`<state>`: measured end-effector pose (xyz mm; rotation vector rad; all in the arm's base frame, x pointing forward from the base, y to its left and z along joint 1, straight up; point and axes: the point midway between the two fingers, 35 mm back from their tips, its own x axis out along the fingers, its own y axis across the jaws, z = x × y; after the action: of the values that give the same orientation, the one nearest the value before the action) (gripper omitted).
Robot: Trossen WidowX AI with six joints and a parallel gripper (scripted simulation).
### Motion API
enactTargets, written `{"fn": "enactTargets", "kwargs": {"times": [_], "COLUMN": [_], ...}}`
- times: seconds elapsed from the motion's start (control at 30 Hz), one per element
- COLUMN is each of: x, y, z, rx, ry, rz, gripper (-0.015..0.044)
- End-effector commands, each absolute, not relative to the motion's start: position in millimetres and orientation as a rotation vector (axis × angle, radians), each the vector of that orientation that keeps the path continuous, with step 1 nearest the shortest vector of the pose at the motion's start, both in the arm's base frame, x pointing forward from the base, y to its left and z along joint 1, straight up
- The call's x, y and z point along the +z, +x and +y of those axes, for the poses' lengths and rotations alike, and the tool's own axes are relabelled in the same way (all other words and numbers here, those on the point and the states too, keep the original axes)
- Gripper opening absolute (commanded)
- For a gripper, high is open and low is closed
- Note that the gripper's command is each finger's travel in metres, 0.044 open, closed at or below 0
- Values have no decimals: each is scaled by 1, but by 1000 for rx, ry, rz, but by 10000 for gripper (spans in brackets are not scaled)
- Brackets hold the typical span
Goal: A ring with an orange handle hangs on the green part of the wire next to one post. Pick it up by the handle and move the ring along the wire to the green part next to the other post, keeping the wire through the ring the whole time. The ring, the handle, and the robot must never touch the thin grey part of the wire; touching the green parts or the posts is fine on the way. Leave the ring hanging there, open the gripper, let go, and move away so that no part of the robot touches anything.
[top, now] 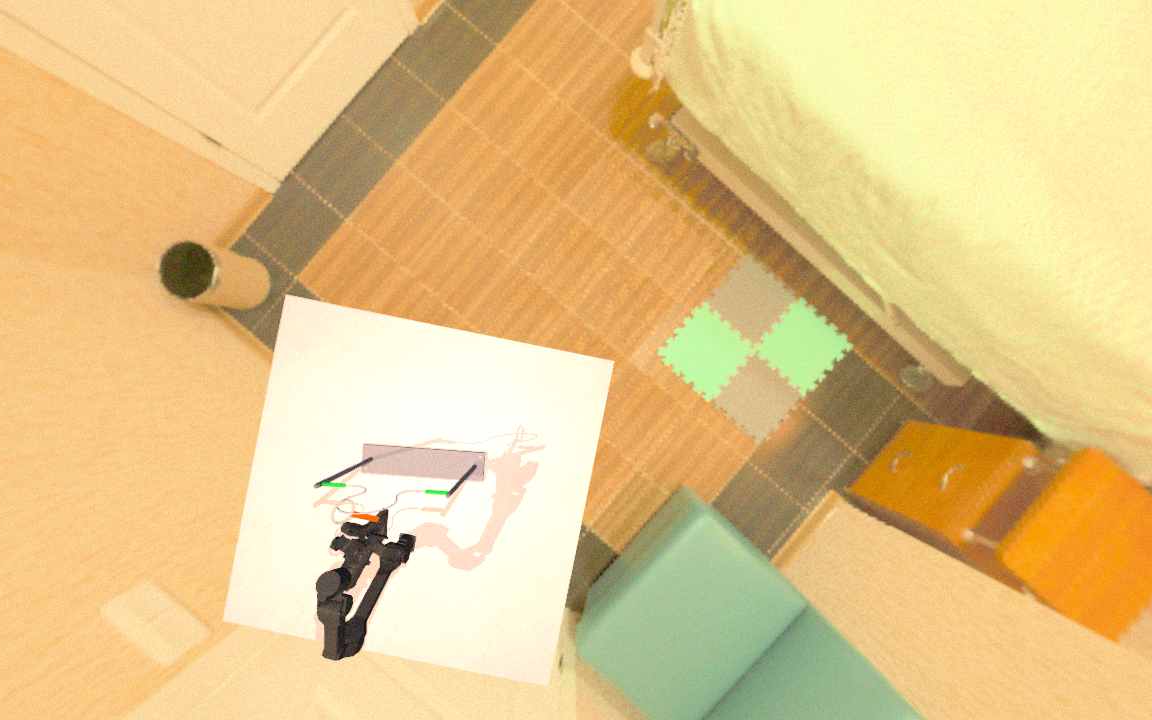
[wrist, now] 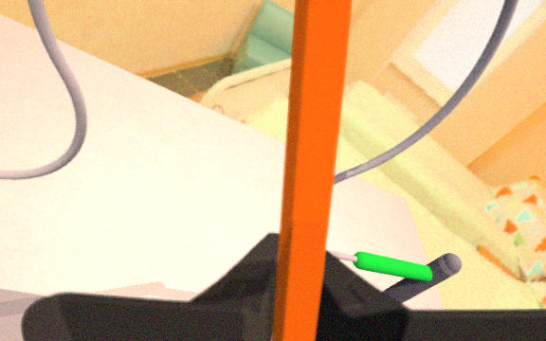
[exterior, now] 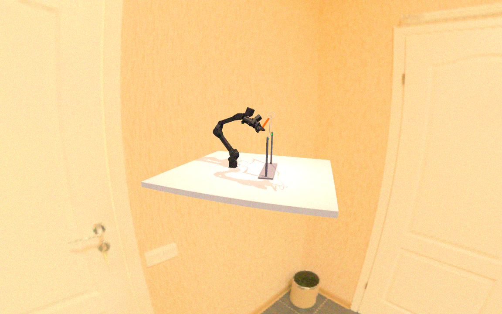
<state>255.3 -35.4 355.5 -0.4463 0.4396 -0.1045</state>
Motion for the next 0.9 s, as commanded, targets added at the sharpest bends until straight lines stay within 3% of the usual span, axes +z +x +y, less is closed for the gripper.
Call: {"fn": "enactTargets", "kwargs": {"times": [0.0, 0.87], "x": [356, 365], "y": [255, 257], "z": [-37, -50], "rx": [-120, -215], "ry": [-505, -854], "rz": [429, 363], "gripper": [-150, -150]}}
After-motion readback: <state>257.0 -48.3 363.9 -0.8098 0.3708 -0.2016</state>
